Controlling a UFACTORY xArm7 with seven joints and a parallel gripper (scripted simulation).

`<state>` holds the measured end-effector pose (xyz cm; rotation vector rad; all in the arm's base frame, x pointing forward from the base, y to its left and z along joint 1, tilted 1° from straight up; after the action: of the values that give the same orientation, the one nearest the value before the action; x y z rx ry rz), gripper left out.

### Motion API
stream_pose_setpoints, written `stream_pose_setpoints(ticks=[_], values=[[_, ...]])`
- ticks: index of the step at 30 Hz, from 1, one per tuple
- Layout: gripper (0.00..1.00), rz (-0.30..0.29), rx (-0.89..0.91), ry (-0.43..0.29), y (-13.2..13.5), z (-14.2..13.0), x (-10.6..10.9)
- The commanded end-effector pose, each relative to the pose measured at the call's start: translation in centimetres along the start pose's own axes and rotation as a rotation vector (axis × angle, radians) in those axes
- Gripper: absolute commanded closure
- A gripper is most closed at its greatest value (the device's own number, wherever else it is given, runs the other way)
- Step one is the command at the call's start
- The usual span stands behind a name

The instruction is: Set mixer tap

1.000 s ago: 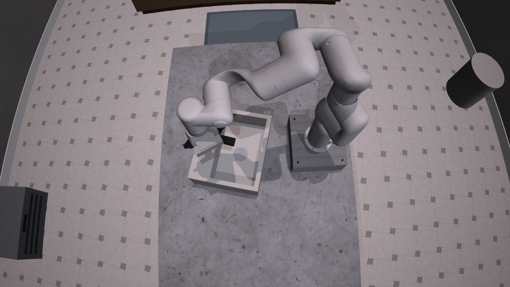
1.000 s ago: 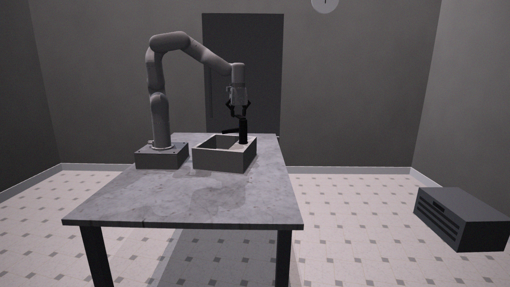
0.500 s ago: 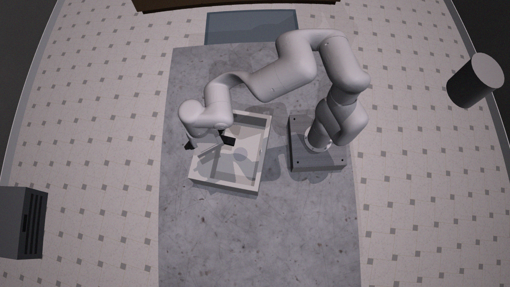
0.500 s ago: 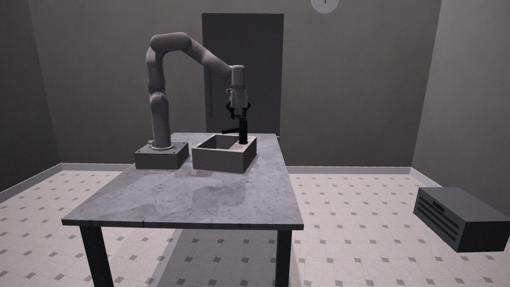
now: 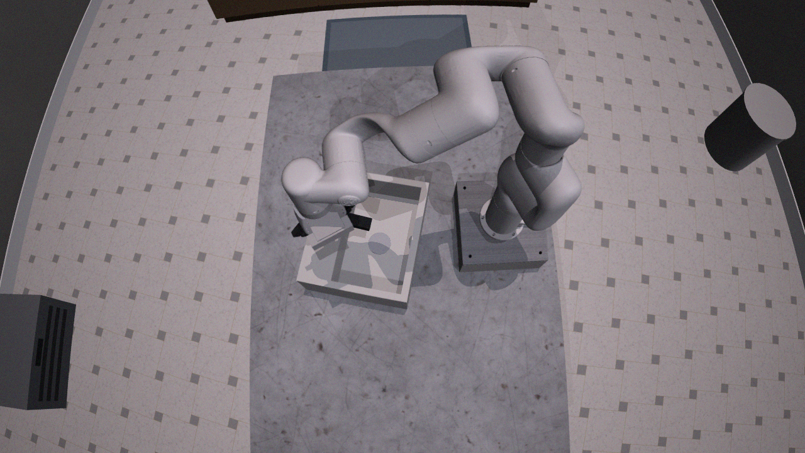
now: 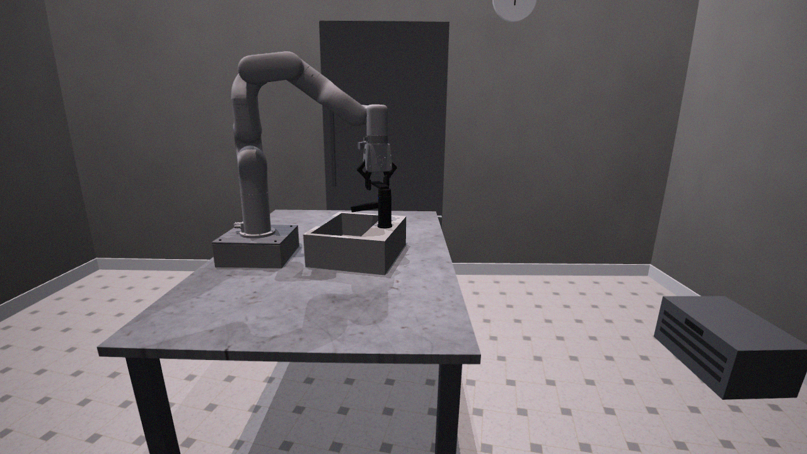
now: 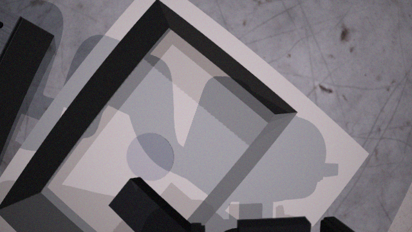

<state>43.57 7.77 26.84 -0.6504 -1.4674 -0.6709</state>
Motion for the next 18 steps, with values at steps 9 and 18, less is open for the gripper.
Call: stream_pose_setpoints(ticks=[9,18], values=[[0.27,-0.004,0.0,-0.002,0.08,-0.05,0.16],[1.0,-0.004,0.0,-0.002,0.08,-0.05,0.16]])
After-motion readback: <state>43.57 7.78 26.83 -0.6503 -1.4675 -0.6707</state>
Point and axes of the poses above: the point where the finger pads meet when closed, its own x axis back along the fingers, its own y axis across the jaws, z = x × y, the point moved 9 cm from there along x, back along the fingers, and after that the axes turned 12 degrees about x, right-handed, at the moved point
